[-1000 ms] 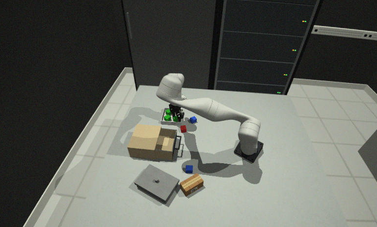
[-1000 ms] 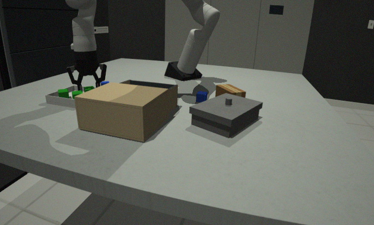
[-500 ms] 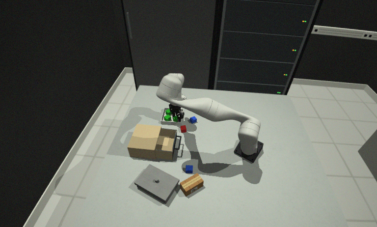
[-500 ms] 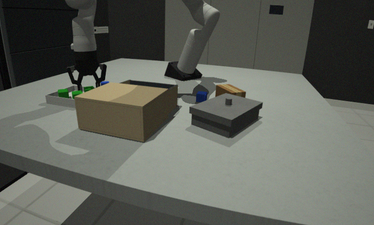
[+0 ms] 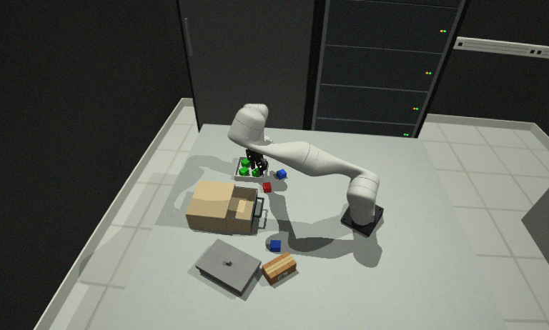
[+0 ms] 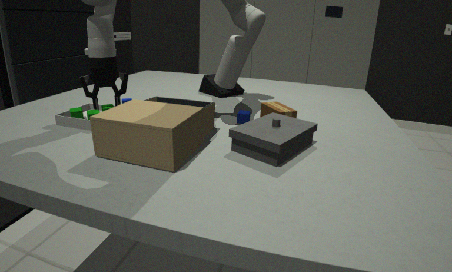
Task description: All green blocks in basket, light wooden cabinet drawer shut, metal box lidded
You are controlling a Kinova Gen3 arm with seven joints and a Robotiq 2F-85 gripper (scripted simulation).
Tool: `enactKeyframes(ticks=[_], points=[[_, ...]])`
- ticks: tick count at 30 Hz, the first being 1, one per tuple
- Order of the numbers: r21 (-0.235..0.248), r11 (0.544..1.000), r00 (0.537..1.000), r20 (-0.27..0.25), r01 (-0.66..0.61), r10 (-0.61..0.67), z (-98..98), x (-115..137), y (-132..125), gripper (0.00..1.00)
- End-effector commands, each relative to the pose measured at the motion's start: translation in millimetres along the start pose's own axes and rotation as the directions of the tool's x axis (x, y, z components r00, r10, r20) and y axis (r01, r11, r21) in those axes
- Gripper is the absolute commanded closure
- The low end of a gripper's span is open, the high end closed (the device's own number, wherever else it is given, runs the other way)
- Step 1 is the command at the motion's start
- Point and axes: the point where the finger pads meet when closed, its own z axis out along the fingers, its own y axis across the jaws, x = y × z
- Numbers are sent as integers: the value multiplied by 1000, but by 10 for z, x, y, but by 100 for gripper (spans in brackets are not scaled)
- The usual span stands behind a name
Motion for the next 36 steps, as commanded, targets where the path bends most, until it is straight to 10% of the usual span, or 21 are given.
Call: enactKeyframes(ticks=[1, 36], points=[[2, 1000, 1000, 2, 1, -1, -151, -11, -16, 39], [2, 1000, 1000, 2, 3, -3, -1392, -17, -15, 39]])
